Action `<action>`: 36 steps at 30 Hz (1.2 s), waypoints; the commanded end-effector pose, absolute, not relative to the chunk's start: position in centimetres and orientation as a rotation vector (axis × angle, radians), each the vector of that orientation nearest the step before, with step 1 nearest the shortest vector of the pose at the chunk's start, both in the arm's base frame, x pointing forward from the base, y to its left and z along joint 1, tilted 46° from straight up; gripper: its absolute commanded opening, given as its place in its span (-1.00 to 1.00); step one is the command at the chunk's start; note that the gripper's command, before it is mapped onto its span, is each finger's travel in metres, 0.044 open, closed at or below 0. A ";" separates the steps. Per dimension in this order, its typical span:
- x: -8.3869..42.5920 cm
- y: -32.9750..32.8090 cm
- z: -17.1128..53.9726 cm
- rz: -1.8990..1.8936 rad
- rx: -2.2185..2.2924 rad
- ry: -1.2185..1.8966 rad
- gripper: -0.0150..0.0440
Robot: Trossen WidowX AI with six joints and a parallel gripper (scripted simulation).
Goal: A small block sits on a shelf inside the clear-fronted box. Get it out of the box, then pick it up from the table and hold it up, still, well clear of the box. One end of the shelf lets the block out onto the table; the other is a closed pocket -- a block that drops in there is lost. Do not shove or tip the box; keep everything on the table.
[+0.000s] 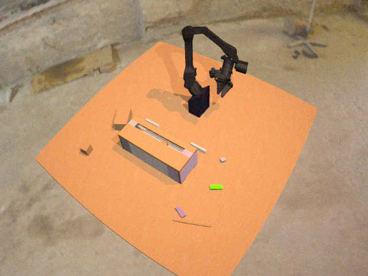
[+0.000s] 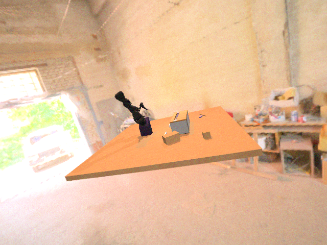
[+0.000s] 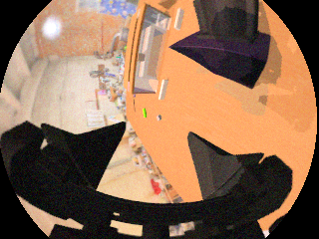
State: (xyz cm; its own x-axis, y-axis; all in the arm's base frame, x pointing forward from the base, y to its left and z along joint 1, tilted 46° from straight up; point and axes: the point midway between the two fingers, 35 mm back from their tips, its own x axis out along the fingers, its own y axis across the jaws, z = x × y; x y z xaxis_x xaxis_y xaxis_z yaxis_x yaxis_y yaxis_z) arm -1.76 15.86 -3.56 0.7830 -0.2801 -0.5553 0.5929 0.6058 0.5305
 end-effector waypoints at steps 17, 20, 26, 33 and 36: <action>5.6 18.6 -2.5 -1.208 2.080 -0.311 0.86; 7.6 19.0 -2.0 -1.310 2.366 -0.640 0.86; 11.5 19.0 -1.2 -1.354 2.763 -1.364 0.86; 14.2 18.5 -0.5 -1.255 2.907 -1.954 0.86; 15.4 18.1 -0.1 -1.173 2.924 -2.233 0.86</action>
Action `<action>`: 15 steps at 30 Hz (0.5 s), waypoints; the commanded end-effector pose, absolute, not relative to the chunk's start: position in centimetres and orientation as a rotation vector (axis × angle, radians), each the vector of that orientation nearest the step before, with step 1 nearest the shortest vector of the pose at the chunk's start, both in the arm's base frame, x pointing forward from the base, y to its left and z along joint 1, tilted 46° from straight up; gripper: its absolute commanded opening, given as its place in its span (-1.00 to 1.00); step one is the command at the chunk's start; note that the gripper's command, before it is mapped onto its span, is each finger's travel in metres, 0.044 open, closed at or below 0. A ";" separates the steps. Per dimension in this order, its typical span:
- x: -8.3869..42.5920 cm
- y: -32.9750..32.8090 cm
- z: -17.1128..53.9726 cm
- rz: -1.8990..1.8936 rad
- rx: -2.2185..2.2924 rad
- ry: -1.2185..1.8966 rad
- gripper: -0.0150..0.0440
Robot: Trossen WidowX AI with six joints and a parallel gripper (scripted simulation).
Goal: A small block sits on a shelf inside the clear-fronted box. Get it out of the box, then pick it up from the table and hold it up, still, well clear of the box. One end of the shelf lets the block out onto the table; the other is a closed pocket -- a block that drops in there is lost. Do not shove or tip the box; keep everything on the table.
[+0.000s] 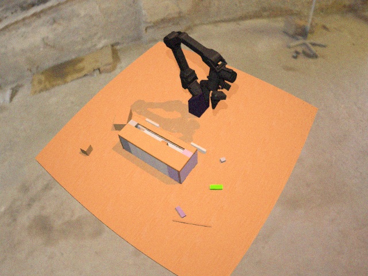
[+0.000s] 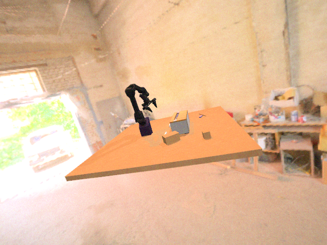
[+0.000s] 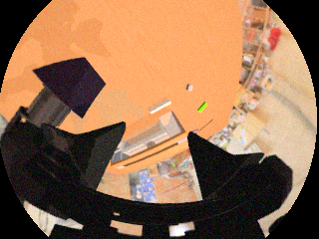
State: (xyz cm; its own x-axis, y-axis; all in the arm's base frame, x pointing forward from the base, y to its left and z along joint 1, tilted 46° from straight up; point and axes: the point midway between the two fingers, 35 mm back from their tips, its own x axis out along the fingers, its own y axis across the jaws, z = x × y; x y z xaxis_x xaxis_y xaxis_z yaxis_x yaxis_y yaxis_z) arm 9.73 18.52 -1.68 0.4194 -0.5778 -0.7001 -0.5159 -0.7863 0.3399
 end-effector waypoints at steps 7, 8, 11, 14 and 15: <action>18.4 16.8 0.8 -0.782 2.825 -3.016 0.86; 18.8 16.6 0.9 -0.693 2.786 -3.141 0.86; 20.0 15.9 1.3 -0.387 2.620 -3.503 0.86; 21.3 15.1 1.7 -0.020 2.374 -3.834 0.86; 21.6 14.8 1.9 0.116 2.273 -3.933 0.86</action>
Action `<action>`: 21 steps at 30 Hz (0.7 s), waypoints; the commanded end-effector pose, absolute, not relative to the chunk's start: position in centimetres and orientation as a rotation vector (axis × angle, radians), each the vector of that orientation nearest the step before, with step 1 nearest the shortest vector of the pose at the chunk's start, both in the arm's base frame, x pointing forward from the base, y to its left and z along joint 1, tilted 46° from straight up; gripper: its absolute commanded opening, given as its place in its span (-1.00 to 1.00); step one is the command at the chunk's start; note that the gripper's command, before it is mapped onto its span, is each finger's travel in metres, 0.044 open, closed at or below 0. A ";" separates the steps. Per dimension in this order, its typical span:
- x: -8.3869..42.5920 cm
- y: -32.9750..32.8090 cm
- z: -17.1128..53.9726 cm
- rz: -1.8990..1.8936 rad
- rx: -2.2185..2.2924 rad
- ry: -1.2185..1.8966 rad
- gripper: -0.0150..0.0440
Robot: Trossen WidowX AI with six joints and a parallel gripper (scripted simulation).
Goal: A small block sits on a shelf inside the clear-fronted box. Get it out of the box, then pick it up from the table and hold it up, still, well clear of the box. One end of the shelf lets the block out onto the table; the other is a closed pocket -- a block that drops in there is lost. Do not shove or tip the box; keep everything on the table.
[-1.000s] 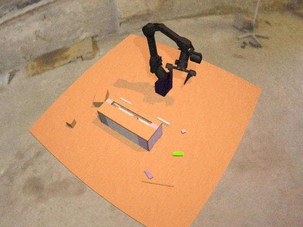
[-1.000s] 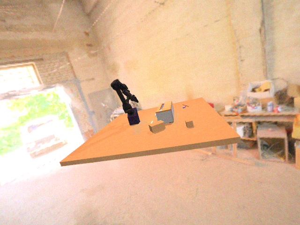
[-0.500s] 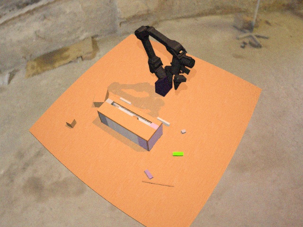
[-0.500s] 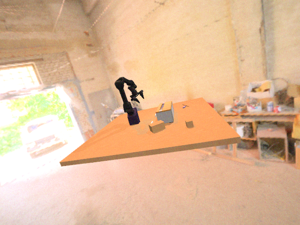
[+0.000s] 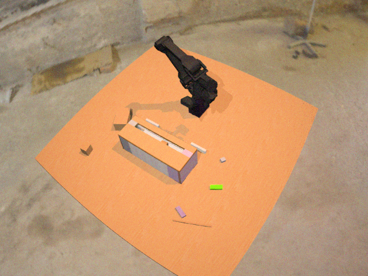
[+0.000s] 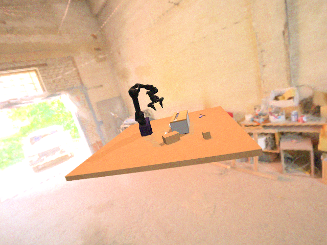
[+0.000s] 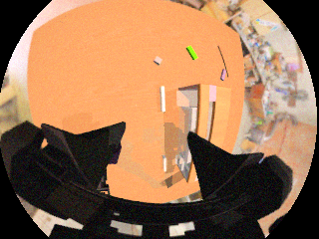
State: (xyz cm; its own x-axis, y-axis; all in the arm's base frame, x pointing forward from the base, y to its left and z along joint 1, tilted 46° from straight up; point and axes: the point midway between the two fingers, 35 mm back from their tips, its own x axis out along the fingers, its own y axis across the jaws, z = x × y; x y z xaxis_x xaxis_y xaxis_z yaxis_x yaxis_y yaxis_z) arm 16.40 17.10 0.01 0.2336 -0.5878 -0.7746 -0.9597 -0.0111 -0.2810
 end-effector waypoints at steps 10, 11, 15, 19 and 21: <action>25.3 11.5 3.3 -0.542 -0.247 1.404 0.86; 25.6 11.1 3.4 -0.586 -0.190 1.388 0.86; 26.9 9.5 4.0 -0.769 0.047 1.310 0.86; 28.1 7.6 4.7 -0.957 0.295 1.205 0.86; 28.6 6.7 5.1 -1.056 0.426 1.141 0.86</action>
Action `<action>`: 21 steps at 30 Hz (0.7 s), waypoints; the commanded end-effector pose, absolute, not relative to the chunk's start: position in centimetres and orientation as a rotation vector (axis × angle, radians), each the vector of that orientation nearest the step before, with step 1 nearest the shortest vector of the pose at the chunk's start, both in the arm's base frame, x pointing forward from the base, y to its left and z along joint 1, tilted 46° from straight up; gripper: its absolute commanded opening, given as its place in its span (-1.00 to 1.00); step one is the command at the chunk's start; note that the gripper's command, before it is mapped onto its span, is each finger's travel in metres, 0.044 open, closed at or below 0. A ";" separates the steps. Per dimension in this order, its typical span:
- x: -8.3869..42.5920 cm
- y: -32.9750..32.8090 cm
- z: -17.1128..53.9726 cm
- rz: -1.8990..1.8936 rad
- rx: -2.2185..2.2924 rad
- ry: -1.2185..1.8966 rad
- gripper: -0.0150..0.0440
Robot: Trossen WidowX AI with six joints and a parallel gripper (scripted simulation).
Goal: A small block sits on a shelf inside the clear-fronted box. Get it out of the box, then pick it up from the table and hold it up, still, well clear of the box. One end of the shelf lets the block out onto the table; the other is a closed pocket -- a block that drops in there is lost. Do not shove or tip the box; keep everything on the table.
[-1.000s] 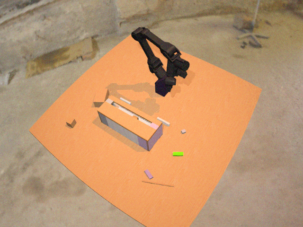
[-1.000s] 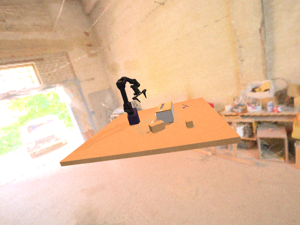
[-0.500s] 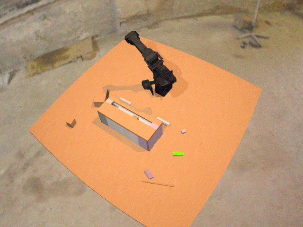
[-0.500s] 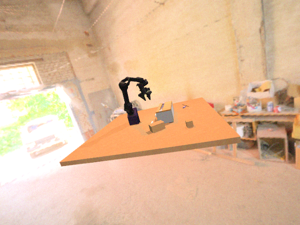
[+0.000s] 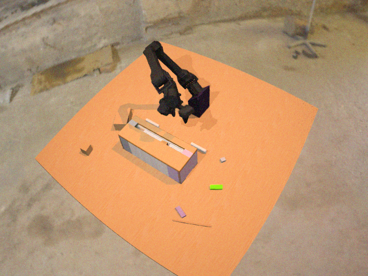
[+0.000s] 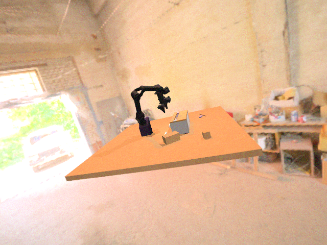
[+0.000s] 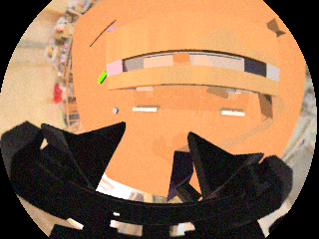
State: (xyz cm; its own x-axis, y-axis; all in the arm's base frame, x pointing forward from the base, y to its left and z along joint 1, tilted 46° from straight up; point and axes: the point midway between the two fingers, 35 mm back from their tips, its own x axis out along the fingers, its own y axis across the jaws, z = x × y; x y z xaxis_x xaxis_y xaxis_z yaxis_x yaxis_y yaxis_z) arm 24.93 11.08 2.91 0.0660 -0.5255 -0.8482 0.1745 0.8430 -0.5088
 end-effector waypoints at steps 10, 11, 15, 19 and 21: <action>30.1 3.2 6.3 -1.369 0.858 0.874 0.86; 30.1 3.2 6.3 -1.369 0.858 0.874 0.86; 30.1 3.2 6.3 -1.369 0.858 0.874 0.86; 30.1 3.2 6.3 -1.369 0.858 0.874 0.86; 30.1 3.2 6.3 -1.369 0.858 0.874 0.86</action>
